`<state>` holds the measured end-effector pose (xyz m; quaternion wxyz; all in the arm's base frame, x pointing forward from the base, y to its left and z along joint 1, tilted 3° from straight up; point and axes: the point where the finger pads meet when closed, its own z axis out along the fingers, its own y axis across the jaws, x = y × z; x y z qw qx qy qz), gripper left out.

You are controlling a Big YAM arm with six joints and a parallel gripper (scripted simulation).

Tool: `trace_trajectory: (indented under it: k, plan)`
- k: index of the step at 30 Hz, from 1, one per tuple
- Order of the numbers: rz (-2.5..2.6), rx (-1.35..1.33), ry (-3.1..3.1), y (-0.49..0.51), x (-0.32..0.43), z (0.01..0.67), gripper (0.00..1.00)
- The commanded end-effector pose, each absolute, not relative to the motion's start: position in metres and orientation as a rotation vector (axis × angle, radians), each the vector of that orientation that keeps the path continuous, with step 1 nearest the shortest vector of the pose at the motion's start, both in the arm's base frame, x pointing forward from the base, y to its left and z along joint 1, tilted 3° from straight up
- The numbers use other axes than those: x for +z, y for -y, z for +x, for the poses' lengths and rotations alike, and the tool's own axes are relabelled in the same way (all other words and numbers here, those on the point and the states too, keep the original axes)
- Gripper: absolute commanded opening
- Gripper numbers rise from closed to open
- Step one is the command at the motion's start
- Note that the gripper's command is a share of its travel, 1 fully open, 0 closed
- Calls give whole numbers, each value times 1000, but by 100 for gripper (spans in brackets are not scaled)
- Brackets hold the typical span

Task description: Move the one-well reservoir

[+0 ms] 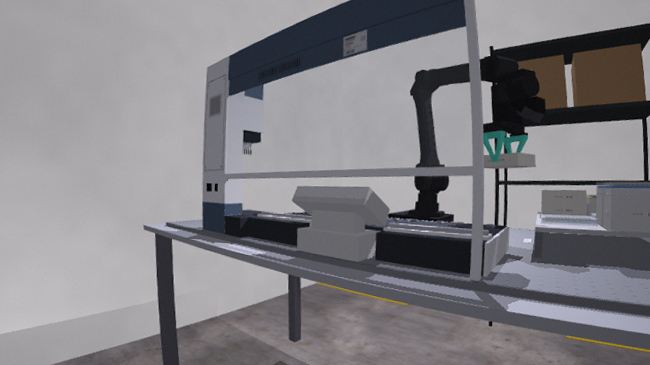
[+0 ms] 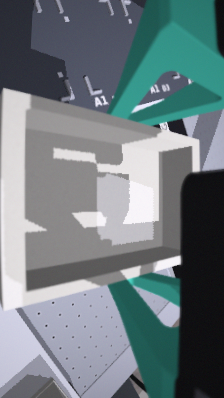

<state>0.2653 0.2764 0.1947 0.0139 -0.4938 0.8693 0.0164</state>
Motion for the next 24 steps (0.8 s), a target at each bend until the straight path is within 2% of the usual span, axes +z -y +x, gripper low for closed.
trace_trajectory:
  k: [1, 24]
  plan:
    - [-1353, 86, -2730, -289, 218, 274, 0]
    - [-897, 107, -2922, -289, 218, 274, 0]
